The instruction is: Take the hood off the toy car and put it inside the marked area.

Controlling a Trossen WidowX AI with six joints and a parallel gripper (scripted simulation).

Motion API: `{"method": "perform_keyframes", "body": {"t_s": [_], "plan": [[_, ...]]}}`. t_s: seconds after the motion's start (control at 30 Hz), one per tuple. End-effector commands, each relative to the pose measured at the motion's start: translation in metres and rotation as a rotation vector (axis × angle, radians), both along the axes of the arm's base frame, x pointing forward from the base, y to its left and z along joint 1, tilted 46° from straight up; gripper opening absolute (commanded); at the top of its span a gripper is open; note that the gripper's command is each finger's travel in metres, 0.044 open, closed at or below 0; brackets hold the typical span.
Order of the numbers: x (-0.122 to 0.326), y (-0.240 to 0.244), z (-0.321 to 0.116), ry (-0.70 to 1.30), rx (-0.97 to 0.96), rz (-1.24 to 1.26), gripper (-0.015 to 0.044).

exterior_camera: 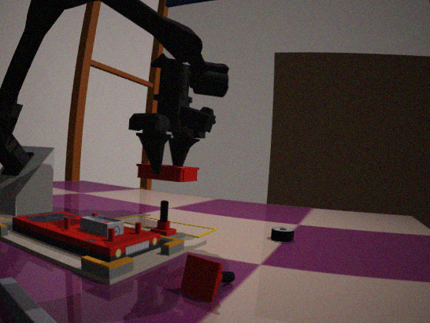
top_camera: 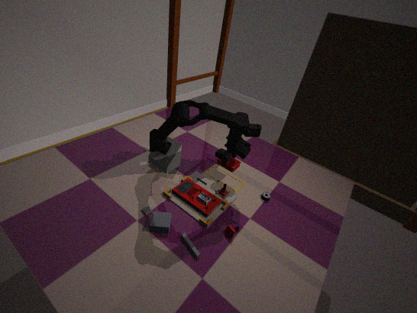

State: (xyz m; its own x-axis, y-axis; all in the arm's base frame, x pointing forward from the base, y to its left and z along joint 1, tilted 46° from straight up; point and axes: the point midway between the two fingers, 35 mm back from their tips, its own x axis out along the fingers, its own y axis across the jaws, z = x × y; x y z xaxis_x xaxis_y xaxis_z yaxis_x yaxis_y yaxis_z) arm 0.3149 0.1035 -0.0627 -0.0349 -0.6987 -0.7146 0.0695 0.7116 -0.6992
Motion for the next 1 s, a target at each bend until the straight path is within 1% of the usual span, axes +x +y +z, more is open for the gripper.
{"method": "perform_keyframes", "body": {"t_s": [0.0, 0.97], "plan": [[-0.001, -0.003, -0.002, 0.005, -0.003, 0.005, 0.0], [0.0, -0.017, -0.017, 0.005, -0.003, 0.005, 0.0]]}}
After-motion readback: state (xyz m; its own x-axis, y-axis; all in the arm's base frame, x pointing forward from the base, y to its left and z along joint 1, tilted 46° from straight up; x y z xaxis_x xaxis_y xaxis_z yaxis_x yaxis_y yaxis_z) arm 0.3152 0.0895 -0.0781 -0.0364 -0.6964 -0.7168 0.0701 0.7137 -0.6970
